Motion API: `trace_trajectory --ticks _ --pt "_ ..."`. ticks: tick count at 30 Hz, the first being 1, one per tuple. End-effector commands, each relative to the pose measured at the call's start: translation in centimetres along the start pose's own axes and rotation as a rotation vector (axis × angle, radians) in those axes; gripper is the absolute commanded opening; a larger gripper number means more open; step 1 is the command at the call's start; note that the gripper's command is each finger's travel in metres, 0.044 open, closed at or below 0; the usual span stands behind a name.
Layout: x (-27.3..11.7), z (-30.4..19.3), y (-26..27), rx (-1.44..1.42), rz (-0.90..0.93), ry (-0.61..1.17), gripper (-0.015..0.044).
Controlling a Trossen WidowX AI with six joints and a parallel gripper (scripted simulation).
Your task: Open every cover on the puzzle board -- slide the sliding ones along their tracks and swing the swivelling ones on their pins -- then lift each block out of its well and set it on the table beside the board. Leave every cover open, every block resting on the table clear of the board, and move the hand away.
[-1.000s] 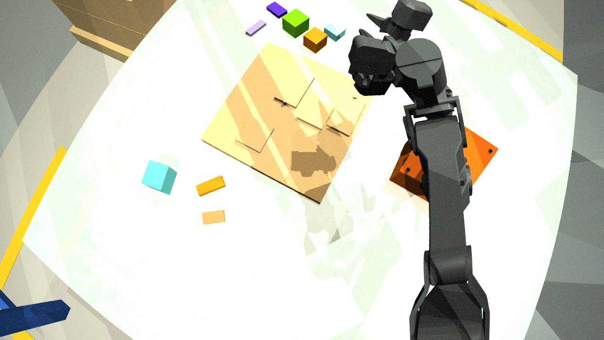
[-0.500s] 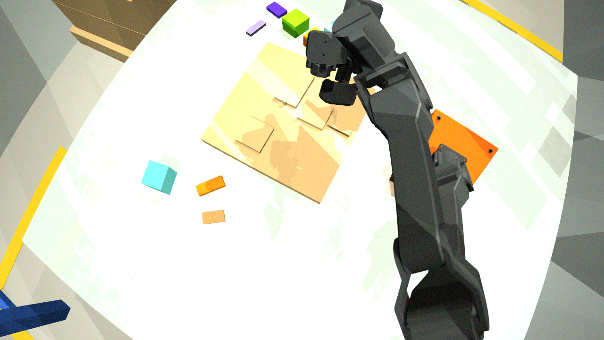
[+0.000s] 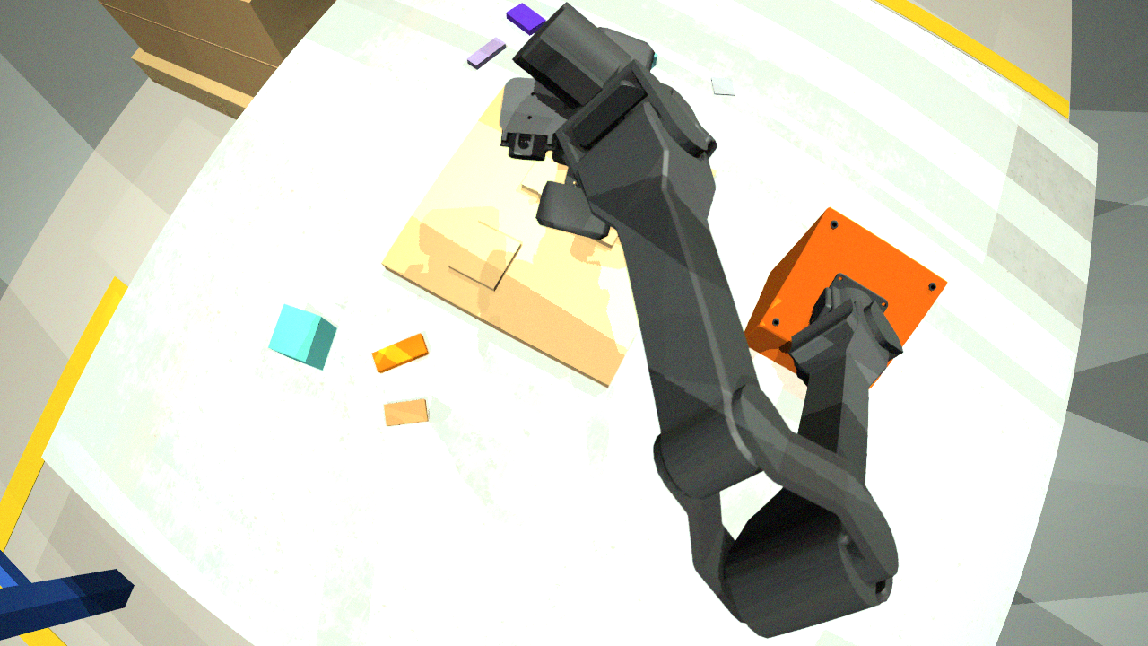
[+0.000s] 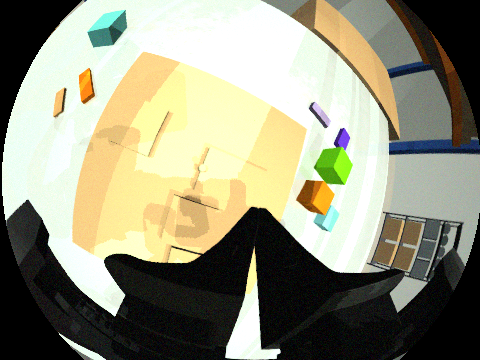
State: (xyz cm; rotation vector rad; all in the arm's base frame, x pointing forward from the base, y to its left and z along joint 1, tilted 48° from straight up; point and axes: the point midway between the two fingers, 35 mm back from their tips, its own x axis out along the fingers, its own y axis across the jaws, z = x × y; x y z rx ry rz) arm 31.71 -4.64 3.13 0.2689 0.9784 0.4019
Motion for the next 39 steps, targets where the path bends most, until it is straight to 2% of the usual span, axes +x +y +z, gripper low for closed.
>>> trace_trajectory --ticks 1,21,39 --pt "0.7 0.6 1.7 0.047 0.074 0.059 0.0000" --pt "2.6 2.7 11.5 0.287 0.352 0.434 0.0000" --pt "2.6 2.7 11.8 0.297 0.358 0.447 0.0000"
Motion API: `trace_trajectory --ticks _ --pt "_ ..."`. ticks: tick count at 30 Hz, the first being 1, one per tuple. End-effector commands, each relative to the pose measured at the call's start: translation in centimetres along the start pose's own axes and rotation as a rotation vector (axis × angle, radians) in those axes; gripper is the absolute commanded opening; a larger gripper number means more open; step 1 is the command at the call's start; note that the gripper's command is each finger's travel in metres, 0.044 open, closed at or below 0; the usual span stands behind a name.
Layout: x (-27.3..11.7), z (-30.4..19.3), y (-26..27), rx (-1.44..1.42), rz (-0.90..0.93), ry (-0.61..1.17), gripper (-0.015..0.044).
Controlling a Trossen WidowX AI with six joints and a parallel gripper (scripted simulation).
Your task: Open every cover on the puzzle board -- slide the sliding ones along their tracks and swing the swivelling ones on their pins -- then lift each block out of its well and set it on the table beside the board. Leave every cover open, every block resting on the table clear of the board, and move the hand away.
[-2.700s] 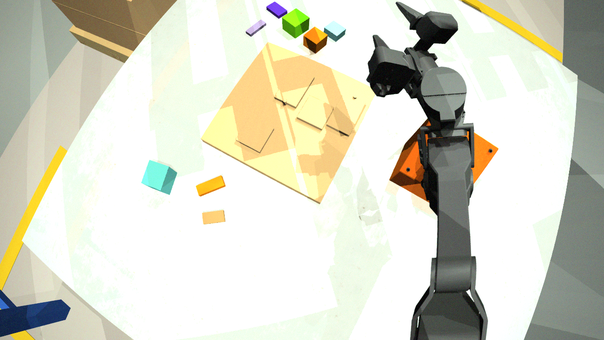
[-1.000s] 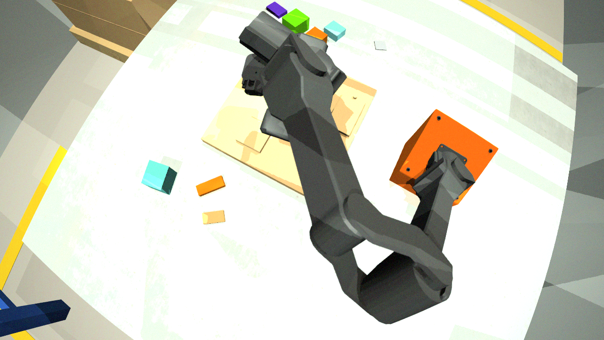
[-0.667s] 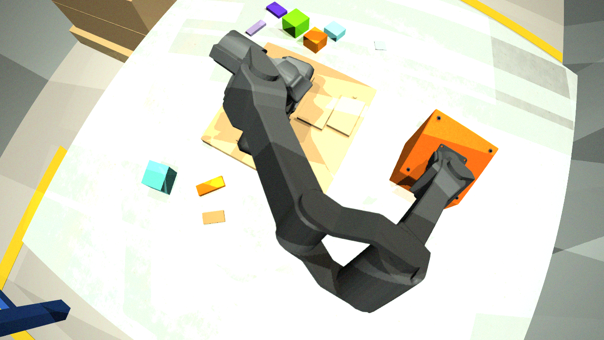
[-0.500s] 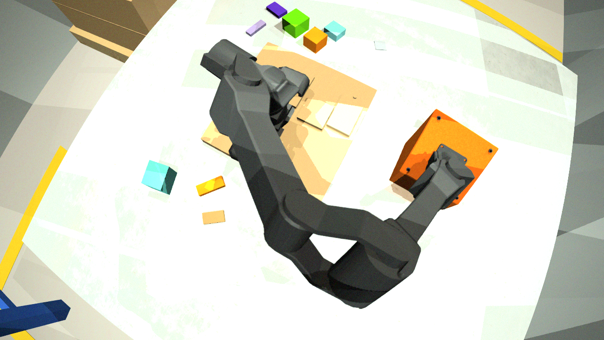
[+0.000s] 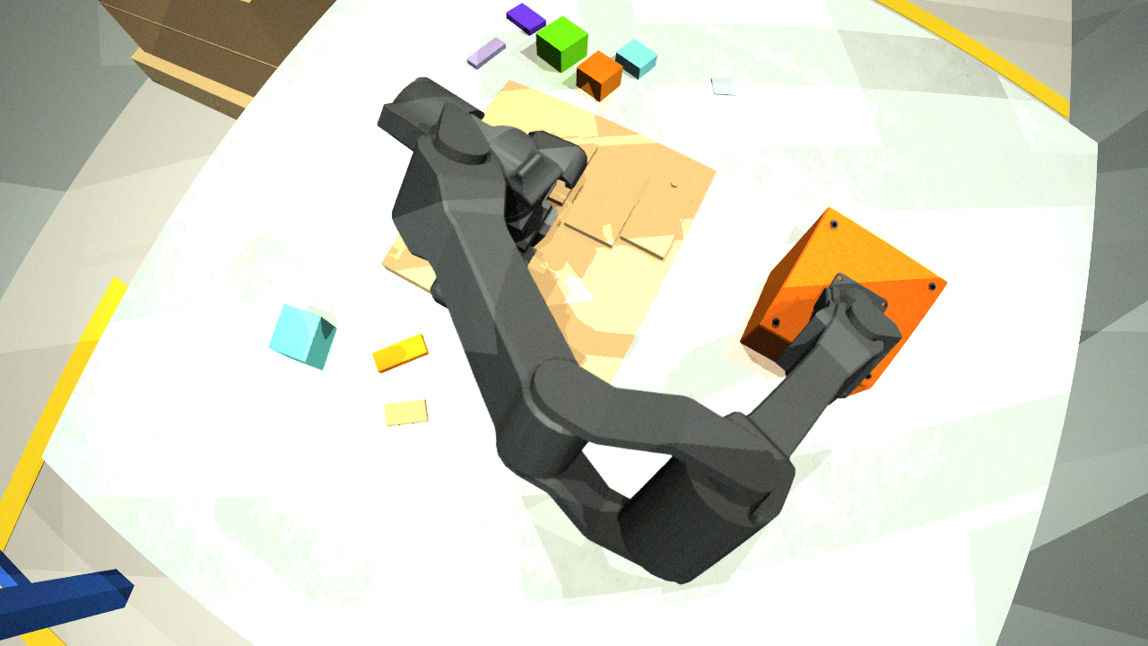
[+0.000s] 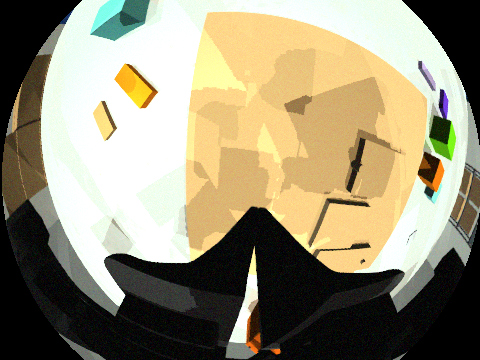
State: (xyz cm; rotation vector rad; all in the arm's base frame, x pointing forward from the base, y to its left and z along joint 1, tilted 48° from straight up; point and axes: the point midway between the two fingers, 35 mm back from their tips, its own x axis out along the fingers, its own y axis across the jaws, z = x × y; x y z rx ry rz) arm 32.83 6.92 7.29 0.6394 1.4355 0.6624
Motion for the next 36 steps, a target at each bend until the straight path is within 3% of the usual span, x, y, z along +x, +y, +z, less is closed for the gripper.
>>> trace_trajectory --ticks 1,36 --pt "0.0 0.0 0.1 0.006 0.004 0.000 0.0000" --pt "2.9 0.1 0.1 0.006 0.003 0.000 0.0000"
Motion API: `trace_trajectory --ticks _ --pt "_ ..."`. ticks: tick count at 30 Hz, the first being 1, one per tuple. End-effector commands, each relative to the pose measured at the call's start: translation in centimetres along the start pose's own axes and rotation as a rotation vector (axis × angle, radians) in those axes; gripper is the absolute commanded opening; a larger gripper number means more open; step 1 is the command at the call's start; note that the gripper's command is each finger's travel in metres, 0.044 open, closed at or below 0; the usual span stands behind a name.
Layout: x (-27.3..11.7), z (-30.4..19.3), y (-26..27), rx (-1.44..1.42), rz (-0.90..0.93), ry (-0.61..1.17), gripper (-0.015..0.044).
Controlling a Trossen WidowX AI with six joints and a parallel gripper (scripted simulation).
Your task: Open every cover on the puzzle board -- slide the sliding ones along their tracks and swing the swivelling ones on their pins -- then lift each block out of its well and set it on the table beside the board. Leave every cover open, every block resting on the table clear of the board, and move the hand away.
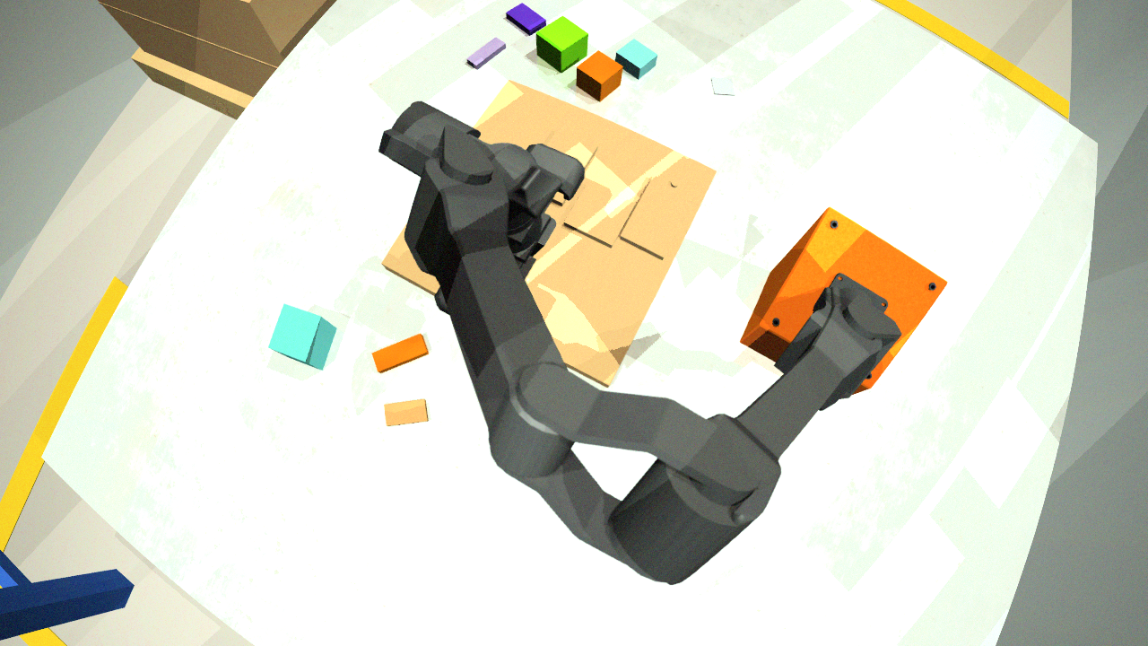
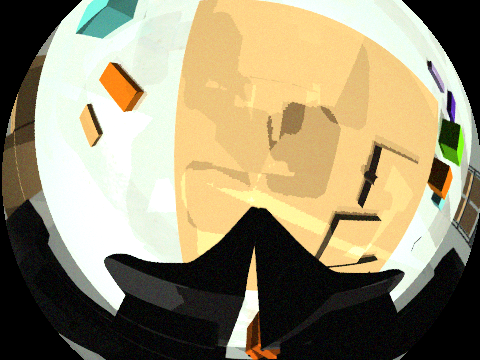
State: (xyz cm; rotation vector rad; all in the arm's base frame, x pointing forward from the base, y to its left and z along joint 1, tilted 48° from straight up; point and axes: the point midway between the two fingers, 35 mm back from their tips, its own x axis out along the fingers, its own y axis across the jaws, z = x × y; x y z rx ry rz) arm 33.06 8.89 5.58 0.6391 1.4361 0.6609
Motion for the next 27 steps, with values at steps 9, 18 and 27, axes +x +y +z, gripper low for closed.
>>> trace_trajectory --ticks 9,18,27 --pt "1.2 0.0 0.1 0.006 0.005 0.000 0.0000" --pt "2.1 -0.1 0.1 0.006 0.006 0.000 0.0000" --pt "3.0 -0.2 0.2 0.006 0.008 0.000 0.0000"
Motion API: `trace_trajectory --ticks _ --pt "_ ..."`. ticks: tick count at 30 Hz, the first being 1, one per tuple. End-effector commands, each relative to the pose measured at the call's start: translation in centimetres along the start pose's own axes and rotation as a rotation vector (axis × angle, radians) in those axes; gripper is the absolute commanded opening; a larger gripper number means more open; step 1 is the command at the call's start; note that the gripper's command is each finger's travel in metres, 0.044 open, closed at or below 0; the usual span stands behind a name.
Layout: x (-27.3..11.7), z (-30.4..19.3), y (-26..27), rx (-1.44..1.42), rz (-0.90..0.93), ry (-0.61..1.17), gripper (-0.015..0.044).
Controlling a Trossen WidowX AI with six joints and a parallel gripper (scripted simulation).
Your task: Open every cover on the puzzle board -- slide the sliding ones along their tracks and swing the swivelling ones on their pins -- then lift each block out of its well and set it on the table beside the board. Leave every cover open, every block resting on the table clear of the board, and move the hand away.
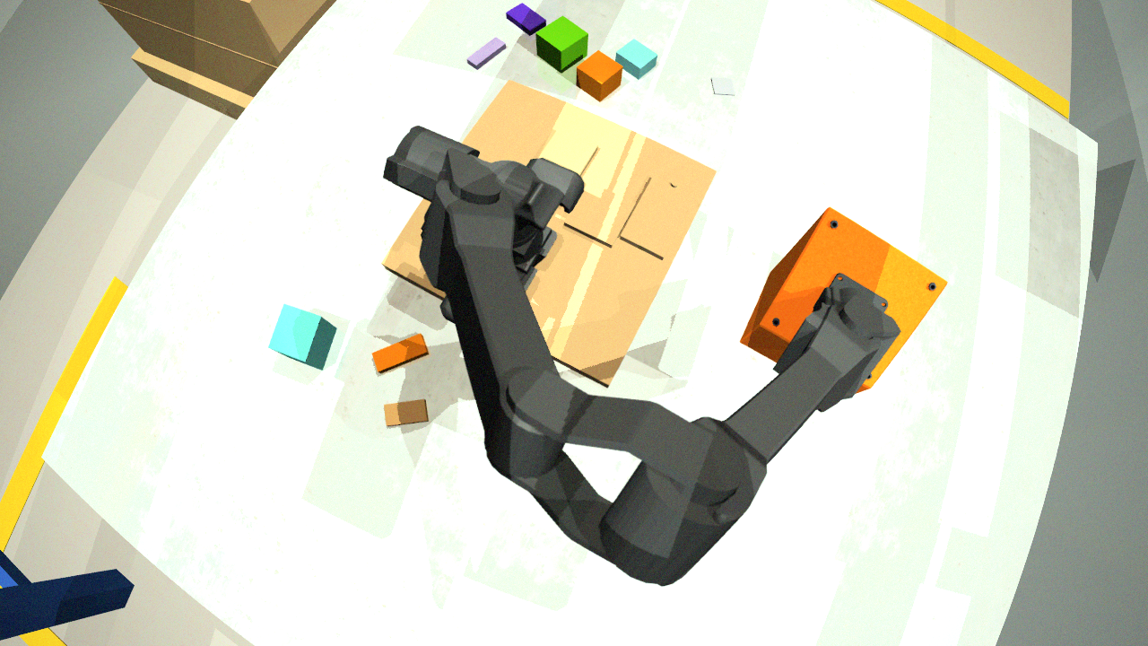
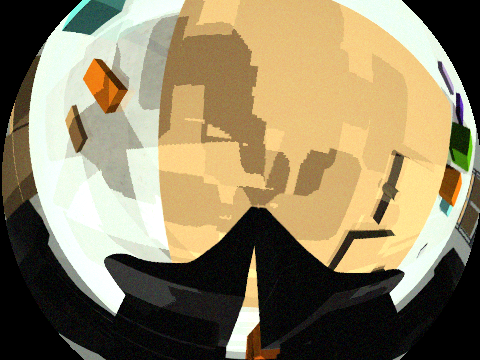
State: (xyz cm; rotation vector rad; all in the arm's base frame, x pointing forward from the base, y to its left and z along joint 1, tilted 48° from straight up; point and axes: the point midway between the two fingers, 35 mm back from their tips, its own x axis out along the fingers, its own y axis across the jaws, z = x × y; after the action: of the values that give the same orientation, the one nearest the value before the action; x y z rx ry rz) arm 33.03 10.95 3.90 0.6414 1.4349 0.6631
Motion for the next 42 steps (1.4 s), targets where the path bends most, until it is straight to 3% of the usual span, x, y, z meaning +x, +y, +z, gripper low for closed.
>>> trace_trajectory --ticks 1,42 --pt "0.4 -0.1 0.1 0.006 0.005 0.001 0.0000" --pt "0.3 3.8 0.2 0.004 0.005 -0.001 0.0000"
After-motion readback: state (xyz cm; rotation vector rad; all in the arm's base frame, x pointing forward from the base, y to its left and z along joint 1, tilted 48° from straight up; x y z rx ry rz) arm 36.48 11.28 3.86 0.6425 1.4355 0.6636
